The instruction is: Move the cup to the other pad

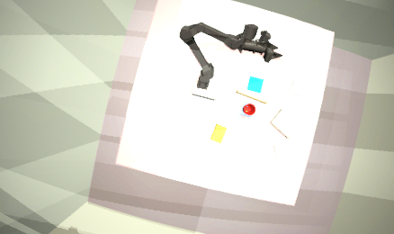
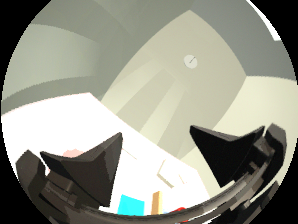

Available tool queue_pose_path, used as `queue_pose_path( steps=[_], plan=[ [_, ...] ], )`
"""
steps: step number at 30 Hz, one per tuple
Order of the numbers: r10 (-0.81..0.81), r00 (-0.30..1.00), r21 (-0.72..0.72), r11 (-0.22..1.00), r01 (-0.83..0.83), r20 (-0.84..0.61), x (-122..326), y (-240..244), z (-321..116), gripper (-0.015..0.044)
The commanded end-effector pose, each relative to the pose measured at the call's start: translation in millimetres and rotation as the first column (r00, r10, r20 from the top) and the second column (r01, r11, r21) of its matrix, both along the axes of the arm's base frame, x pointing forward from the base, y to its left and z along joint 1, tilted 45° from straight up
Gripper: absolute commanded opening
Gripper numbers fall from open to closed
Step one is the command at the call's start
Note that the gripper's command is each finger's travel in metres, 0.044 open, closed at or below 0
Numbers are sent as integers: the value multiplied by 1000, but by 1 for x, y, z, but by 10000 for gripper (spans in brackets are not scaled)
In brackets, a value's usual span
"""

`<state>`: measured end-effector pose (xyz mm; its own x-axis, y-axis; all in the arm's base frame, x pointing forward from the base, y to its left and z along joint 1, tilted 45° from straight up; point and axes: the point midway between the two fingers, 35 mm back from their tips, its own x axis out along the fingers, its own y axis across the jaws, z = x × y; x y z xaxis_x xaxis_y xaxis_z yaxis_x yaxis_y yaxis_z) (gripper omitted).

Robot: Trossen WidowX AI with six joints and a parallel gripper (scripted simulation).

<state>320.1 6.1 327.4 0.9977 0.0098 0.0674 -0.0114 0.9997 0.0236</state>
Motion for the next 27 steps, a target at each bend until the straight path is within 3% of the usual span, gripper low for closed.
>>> queue_pose_path(
  steps=[1,5,9,15,21,27],
  plan=[
    [0,1000,4,1000,0,-13,2,-1,-2,374],
    [4,963,110,994,26,-271,33,-18,-53,269],
    [31,836,262,956,136,-548,51,-43,-117,164],
    [133,546,415,800,434,-827,43,-88,-212,148],
    [360,268,427,498,754,-893,14,-108,-274,148],
    [638,87,195,101,976,-765,-18,-118,-312,148]
  ],
)
